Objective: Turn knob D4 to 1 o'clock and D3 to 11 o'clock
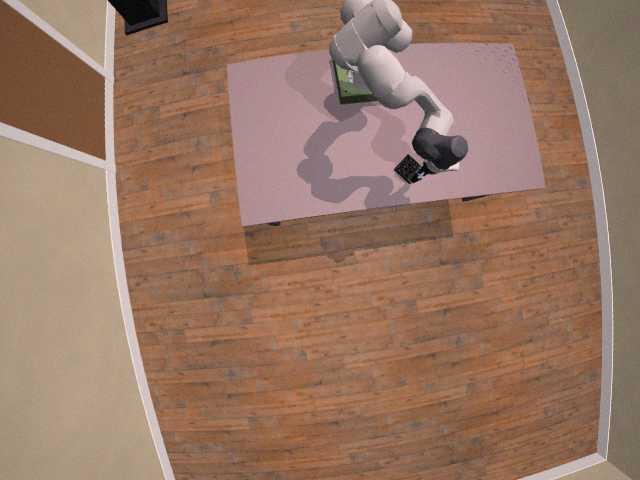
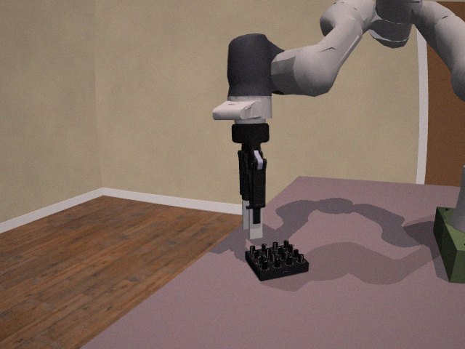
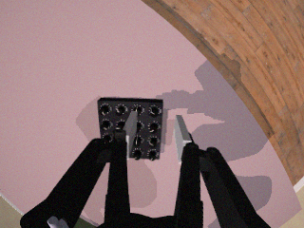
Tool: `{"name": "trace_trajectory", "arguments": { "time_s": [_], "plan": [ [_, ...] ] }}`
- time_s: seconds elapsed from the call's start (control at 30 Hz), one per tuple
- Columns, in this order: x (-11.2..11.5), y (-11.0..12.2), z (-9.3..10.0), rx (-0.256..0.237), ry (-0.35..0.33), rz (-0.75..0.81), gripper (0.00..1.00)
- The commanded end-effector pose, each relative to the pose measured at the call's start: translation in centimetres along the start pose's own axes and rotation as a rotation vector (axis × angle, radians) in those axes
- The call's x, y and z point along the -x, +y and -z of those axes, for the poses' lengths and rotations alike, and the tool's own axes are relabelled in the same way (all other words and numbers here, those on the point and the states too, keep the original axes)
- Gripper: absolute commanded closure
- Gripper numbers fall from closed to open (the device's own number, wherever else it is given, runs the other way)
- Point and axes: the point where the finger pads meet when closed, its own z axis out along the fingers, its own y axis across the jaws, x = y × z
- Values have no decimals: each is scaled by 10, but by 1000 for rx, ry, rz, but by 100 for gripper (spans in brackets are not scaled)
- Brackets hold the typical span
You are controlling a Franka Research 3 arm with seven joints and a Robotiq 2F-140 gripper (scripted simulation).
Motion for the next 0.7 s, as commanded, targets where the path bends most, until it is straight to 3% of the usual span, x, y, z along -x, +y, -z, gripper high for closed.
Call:
{"name": "trace_trajectory", "arguments": {
  "time_s": [0.0, 0.2, 0.67],
  "plan": [
    [2, 0, 1, -1, -5, 5, 0],
    [2, 0, 15, -1, -5, 5, 0],
    [1, 0, 81, -1, -5, 5, 0]
  ]
}}
